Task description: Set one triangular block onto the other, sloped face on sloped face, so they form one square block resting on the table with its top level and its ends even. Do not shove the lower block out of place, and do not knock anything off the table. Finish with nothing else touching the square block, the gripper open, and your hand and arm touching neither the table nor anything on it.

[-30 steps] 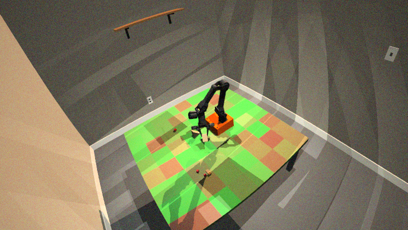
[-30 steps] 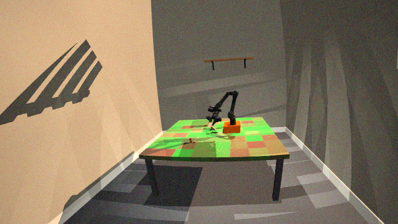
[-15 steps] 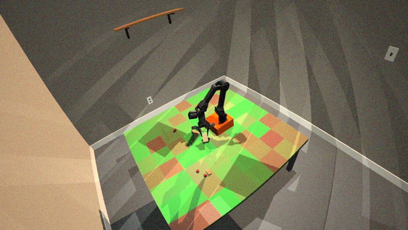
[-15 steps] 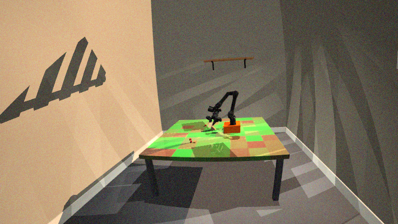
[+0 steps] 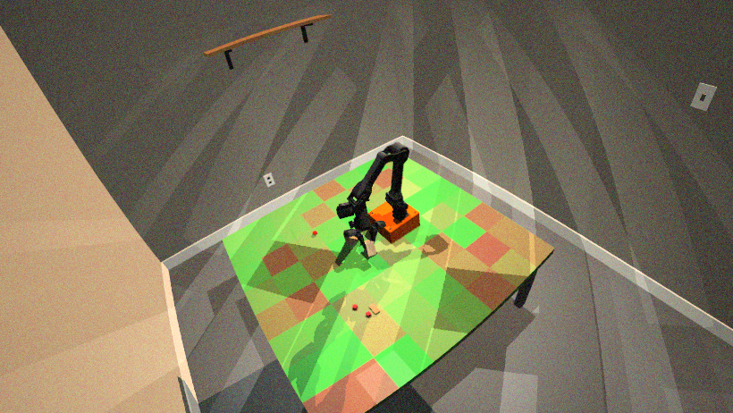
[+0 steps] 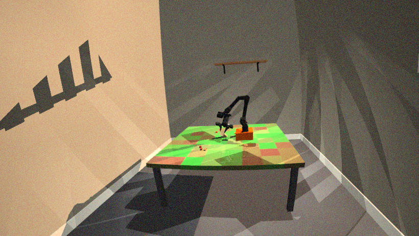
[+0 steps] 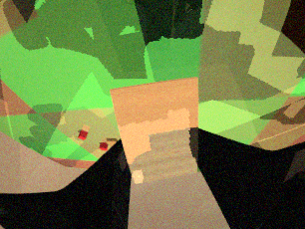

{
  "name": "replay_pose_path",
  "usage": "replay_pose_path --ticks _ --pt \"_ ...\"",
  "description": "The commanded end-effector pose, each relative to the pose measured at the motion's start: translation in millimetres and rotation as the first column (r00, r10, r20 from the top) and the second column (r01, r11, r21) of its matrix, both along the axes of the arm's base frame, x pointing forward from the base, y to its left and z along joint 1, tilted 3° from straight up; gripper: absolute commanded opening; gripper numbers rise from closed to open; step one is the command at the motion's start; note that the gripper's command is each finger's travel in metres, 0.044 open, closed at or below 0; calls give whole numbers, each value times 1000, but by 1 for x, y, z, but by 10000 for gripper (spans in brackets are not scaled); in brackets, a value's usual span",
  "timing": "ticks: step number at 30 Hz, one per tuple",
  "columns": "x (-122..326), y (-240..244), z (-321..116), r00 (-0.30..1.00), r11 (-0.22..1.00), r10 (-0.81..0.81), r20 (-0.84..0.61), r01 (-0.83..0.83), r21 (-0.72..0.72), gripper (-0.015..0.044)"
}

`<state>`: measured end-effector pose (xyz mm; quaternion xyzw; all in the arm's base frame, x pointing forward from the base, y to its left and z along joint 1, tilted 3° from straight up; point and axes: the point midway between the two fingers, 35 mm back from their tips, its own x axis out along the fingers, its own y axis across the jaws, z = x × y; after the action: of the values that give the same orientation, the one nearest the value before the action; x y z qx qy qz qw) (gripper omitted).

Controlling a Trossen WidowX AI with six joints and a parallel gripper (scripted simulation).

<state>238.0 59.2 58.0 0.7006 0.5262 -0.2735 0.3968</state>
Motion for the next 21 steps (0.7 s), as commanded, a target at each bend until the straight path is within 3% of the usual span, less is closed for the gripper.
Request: replay_pose_path --ticks 1,11,21 --pt "3 1 1 996 994 87 28 -86 -63 0" --pt "5 4 1 935 914 351 59 -328 -237 0" --pt "5 6 2 797 741 603 32 -545 -392 0"
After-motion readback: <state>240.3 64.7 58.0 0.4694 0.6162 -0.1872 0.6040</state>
